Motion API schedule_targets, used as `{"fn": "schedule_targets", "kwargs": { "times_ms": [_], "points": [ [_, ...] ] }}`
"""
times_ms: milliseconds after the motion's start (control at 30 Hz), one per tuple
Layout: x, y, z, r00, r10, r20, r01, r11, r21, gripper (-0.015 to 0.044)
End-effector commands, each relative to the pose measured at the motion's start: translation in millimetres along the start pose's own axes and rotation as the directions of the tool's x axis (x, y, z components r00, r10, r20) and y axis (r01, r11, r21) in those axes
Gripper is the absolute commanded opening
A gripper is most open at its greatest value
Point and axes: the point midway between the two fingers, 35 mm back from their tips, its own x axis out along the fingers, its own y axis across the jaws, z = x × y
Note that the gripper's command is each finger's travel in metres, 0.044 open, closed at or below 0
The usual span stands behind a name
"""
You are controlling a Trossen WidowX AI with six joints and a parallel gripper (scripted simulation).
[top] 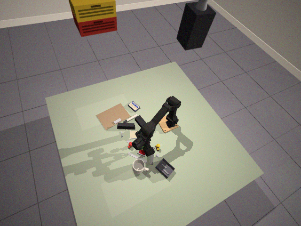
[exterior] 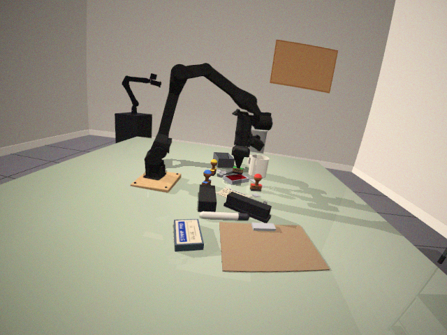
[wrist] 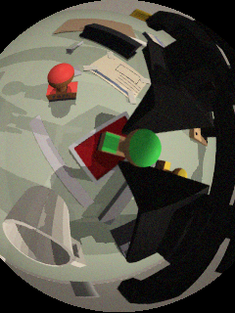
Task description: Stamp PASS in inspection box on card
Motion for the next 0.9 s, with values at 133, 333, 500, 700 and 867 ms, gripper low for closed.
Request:
{"fn": "schedule_targets", "kwargs": {
  "times_ms": [133, 333, 500, 700, 867],
  "points": [
    [6, 0, -1, 1.0, 0.004, -0.004, -0.004, 1.0, -0.002, 0.0],
    [10, 0, -1, 1.0, 0.004, -0.003, -0.004, 1.0, -0.002, 0.0],
    [14, -1, -2, 1.0, 0.004, -0.003, -0.004, 1.0, -0.003, 0.0],
    [16, -1, -2, 1.0, 0.004, -0.003, -0.004, 1.0, -0.003, 0.0],
    [16, -1, -2, 1.0, 0.004, -0.003, -0.004, 1.0, -0.001, 0.0]
  ]
}}
